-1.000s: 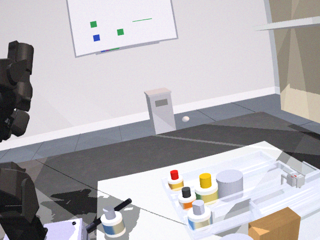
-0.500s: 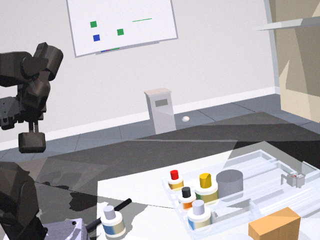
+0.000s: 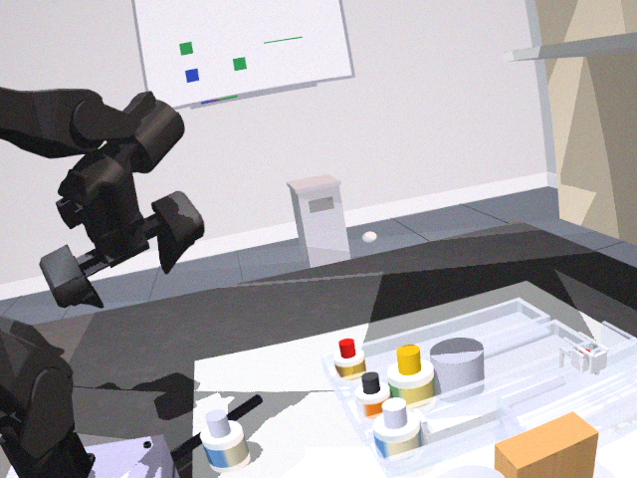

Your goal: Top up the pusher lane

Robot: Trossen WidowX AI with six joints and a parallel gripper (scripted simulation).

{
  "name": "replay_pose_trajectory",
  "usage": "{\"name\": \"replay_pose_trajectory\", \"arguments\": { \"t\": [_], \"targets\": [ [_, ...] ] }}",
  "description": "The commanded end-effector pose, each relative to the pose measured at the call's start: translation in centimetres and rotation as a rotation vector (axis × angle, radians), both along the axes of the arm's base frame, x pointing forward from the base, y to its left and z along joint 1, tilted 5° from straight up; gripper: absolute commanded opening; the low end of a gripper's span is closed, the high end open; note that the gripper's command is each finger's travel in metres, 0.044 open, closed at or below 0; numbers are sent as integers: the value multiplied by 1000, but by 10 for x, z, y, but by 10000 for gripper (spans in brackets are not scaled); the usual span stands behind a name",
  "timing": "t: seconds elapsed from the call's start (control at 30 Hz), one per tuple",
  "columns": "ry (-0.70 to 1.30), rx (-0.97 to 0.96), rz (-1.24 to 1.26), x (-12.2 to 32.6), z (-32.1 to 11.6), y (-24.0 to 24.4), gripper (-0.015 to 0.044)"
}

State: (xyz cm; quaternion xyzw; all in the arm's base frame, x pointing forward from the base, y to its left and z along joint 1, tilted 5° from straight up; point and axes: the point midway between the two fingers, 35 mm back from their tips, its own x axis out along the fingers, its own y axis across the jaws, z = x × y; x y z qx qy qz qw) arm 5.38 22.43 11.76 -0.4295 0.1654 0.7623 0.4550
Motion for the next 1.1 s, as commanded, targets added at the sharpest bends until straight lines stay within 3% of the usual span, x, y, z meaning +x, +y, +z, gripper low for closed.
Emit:
{"name": "replay_pose_trajectory", "arguments": {
  "t": [0.0,0.47,1.07],
  "targets": [
    [225,-372,-863,58,-24,-52,440],
    [367,-634,-1959,96,-34,-137,440],
    [368,-635,-1968,98,-42,-135,440]
  ]
}}
